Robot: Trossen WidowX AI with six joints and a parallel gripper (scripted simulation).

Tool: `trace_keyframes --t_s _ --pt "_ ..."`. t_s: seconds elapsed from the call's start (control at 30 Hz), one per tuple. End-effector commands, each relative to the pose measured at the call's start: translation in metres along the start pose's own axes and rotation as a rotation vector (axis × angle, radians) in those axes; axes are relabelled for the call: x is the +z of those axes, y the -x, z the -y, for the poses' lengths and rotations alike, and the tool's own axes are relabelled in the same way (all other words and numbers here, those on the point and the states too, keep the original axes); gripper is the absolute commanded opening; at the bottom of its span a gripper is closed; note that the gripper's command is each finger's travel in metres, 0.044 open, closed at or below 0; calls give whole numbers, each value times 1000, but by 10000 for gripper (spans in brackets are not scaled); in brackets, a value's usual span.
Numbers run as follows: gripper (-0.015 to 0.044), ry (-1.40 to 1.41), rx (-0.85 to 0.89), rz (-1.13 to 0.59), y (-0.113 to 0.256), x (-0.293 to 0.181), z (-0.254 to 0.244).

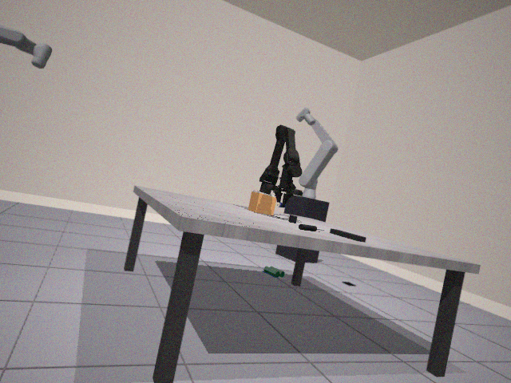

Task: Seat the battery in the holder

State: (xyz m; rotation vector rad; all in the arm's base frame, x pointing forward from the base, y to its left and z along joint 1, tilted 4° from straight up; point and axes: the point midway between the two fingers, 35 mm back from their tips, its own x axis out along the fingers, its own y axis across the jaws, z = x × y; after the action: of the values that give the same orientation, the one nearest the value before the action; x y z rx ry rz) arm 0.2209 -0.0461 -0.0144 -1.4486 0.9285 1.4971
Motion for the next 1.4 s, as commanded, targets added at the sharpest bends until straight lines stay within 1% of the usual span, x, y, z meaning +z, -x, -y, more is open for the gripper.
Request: trace_keyframes --t_s 0.0,0.4,0.6,1.13,1.37 --pt "78 122 1 -2 5 -4 21" --pt "78 494 -6 -2 18 -8 87" --pt "78 498 -9 -11 16 -9 87" --pt "78 489 -70 -244 -22 -14 89" --pt "78 488 -77 -266 -24 -13 89"
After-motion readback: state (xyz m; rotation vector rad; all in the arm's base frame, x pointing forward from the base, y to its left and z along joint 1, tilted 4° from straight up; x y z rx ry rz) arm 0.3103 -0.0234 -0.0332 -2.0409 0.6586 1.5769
